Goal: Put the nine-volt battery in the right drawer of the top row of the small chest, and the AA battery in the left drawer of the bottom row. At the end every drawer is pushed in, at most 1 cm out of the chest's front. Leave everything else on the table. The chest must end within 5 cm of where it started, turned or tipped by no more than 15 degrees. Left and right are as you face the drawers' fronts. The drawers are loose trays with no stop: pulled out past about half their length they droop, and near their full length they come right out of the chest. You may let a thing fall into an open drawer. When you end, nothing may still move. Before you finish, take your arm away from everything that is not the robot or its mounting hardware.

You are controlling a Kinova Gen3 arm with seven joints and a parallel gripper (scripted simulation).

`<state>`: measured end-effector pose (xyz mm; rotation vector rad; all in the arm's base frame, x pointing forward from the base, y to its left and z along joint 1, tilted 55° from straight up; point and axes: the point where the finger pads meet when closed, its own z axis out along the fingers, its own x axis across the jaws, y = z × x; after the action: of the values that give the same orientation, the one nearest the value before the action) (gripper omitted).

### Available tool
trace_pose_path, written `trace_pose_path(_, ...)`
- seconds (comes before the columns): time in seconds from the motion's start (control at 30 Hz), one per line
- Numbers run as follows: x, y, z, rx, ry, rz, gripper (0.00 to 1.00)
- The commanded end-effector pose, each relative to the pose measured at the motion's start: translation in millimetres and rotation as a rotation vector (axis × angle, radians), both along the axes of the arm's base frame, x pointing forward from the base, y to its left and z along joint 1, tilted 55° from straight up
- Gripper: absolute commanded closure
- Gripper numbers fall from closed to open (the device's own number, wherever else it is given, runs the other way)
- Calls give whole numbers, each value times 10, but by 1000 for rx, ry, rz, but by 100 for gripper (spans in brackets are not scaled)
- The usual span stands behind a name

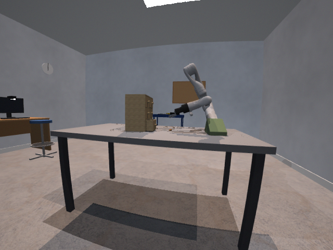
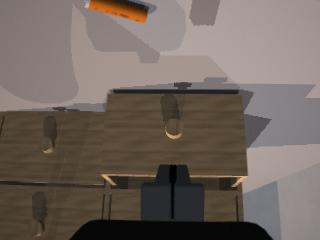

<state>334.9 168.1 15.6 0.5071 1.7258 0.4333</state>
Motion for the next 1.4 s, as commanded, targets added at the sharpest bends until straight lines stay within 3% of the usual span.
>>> trace_pose_path(0.0, 0, 7, 3, 1, 0, 1, 100)
trace_pose_path(0.5, 121, -50, -63, 1, 0, 1, 100)
trace_pose_path(1.0, 674, -311, -362, 1, 0, 1, 100)
trace_pose_path(1.37, 796, -369, -428, 1, 0, 1, 100)
